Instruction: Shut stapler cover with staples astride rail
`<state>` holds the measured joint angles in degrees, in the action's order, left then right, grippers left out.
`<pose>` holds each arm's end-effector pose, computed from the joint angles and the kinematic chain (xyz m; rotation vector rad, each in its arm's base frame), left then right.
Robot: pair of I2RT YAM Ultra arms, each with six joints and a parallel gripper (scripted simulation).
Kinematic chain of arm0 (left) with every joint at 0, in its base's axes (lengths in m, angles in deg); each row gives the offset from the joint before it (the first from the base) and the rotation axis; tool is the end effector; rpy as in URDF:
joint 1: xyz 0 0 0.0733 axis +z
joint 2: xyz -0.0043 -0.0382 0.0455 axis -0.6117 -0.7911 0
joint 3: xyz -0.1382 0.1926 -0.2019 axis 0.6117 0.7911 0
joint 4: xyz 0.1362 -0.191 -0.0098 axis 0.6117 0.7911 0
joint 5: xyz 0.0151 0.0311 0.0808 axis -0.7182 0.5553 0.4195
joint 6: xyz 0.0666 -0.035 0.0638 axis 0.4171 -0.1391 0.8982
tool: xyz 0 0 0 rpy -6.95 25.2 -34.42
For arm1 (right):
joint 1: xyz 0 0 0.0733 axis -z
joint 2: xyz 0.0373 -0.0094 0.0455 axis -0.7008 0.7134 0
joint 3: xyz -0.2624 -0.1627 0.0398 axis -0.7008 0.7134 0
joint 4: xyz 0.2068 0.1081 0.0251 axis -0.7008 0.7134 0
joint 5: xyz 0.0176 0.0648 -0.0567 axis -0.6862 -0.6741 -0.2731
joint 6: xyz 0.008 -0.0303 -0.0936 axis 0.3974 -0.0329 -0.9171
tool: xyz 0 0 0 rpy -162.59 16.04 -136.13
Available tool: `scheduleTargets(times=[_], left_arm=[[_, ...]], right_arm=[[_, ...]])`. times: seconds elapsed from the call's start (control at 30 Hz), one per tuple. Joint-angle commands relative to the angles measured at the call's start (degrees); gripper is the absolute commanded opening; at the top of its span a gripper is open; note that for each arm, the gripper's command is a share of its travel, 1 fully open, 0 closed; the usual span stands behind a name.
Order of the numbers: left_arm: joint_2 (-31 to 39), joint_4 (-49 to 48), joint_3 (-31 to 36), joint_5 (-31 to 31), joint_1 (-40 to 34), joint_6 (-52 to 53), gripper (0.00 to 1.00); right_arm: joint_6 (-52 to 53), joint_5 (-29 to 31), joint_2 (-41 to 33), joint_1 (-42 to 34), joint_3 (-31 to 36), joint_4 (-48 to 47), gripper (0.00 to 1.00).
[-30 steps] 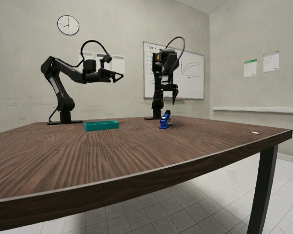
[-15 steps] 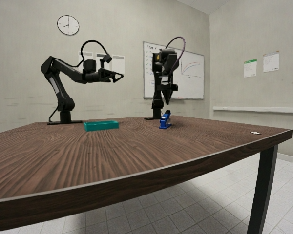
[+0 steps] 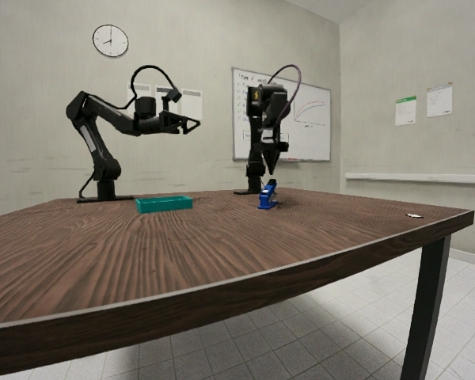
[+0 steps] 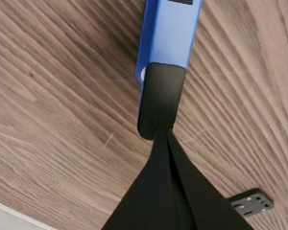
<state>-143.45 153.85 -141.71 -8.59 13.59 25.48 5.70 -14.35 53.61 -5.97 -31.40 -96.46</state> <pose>0.2787 -0.1241 0.2393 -1.3893 -2.8103 0.0072 0.1622 0.1901 0.3238 -0.5649 1.5148 0.7297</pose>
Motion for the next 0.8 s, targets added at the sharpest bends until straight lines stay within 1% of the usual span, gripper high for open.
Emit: scheduleTargets(times=[0.0, 0.23, 0.27, 0.43, 0.77], left_arm=[[-0.59, -2.17, 1.03, 0.24, -0.54, -0.53, 0.0], [-0.19, -2.73, 0.78, 0.23, -0.55, -0.52, 0.0], [-0.24, -3.02, 1.68, 0.24, -0.54, -0.52, 0.0], [-0.3, -3.34, 1.48, 0.24, -0.55, -0.52, 0.0], [-1.01, -4.8, 3.12, 0.24, -0.55, -0.52, 0.0]], right_arm=[[-0.12, -0.65, -0.96, 0.14, 0.19, 0.36, 1.0], [-0.12, -0.65, -0.96, 0.14, 0.19, 0.36, 1.0], [-0.12, -0.65, -0.96, 0.14, 0.19, 0.36, 1.0], [-0.12, -0.65, -0.96, 0.14, 0.19, 0.36, 1.0], [-0.12, -0.65, -0.96, 0.14, 0.19, 0.36, 1.0]])
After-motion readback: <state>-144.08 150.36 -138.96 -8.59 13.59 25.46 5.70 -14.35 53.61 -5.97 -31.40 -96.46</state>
